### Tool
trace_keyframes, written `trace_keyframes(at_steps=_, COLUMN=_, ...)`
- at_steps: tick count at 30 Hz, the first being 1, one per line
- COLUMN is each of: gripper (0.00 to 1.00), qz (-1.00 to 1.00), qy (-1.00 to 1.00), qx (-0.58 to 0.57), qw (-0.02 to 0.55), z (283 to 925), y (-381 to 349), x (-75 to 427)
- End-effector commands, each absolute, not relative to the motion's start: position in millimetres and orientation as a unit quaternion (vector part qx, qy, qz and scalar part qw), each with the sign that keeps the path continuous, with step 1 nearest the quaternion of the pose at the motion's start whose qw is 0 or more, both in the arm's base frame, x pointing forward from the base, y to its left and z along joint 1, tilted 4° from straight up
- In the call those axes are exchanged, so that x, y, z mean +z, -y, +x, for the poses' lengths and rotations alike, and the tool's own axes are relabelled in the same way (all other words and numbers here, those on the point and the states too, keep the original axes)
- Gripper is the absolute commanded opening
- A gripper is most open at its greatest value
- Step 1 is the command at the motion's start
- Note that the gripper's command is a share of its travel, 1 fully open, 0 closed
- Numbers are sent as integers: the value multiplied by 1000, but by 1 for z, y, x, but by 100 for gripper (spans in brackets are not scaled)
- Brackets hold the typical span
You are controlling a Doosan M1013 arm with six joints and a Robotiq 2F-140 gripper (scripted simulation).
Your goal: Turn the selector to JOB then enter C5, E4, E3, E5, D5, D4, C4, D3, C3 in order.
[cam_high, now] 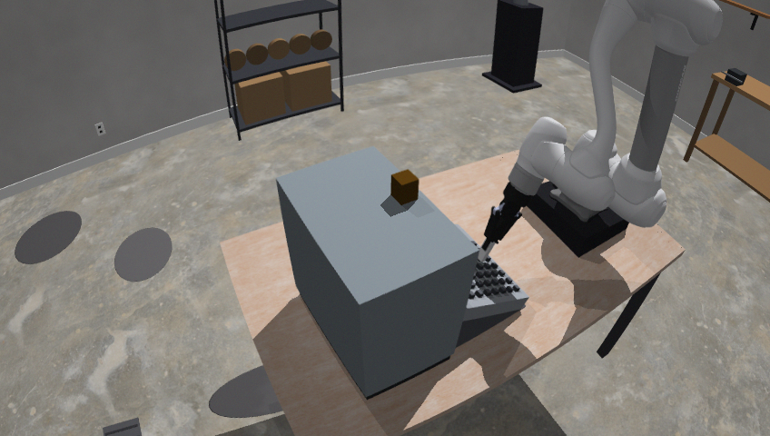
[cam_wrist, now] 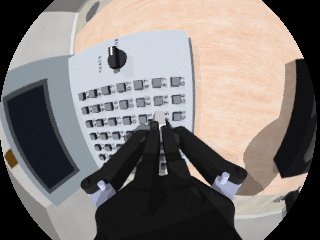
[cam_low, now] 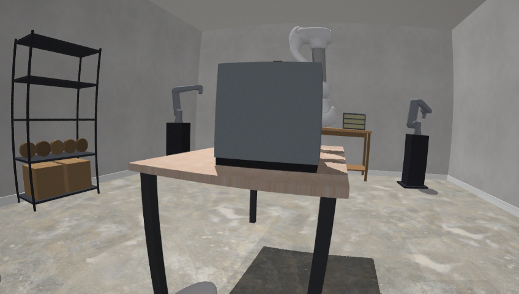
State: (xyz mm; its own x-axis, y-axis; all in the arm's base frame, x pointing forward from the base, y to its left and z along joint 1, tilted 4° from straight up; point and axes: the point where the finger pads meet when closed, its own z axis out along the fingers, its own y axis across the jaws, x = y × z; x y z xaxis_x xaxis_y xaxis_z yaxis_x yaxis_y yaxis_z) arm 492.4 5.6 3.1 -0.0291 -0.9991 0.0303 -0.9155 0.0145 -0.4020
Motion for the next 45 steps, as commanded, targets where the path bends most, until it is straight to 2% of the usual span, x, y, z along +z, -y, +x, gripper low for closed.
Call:
trace_keyframes(at_steps=1, gripper=0, qz=-684, qy=-700, qx=-158, qw=133, z=492, y=-6, x=3)
trace_keyframes(at_steps=27, gripper=0, qz=-684, qy=-700, qx=-158, qw=133, z=492, y=-6, x=4)
trace_keyframes(at_steps=45, gripper=0, qz=-684, qy=-700, qx=-158, qw=133, z=482, y=-7, x=26)
